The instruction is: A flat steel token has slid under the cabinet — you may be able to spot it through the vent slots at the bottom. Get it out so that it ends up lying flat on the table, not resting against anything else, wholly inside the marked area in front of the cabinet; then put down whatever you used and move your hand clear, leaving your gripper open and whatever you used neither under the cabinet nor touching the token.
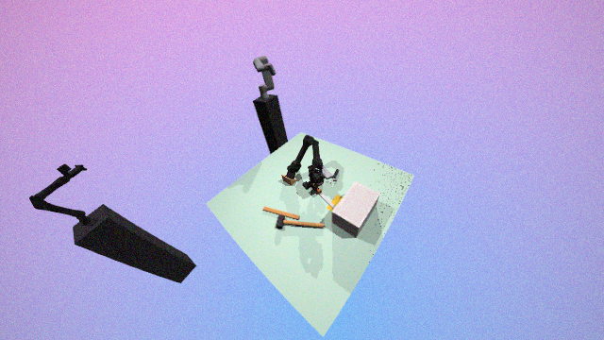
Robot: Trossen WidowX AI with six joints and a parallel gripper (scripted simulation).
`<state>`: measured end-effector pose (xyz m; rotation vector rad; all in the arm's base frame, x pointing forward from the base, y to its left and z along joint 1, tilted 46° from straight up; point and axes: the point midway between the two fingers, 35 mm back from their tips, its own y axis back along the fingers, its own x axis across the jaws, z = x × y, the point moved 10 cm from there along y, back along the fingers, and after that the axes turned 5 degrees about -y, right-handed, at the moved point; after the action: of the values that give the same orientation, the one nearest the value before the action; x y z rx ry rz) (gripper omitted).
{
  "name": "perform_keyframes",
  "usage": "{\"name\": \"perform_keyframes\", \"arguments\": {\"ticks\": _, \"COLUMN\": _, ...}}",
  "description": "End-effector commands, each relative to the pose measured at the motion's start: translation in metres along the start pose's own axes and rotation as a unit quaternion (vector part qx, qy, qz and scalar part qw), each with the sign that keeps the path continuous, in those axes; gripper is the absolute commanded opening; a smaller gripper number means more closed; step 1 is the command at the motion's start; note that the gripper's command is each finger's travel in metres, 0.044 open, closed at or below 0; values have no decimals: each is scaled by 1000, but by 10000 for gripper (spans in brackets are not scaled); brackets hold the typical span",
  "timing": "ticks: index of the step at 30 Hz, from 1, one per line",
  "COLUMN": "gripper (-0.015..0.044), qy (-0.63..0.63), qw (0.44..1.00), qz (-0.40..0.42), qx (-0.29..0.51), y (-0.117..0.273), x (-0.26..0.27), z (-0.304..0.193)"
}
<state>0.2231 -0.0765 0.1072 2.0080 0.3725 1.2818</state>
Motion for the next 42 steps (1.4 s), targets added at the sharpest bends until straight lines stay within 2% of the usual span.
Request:
{"name": "perform_keyframes", "arguments": {"ticks": 1, "gripper": 0, "qy": -18, "qw": 1000, "qz": -1, "qx": 1, "y": 0, "x": 0, "z": 0}}
{"name": "perform_keyframes", "arguments": {"ticks": 31, "gripper": 0, "qy": -139, "qw": 990, "qz": -2, "qx": 1, "y": 2, "x": -1, "z": 1}}
{"name": "perform_keyframes", "arguments": {"ticks": 42, "gripper": 0, "qy": -144, "qw": 990, "qz": -3, "qx": 1, "y": 2, "x": -5, "z": 7}}
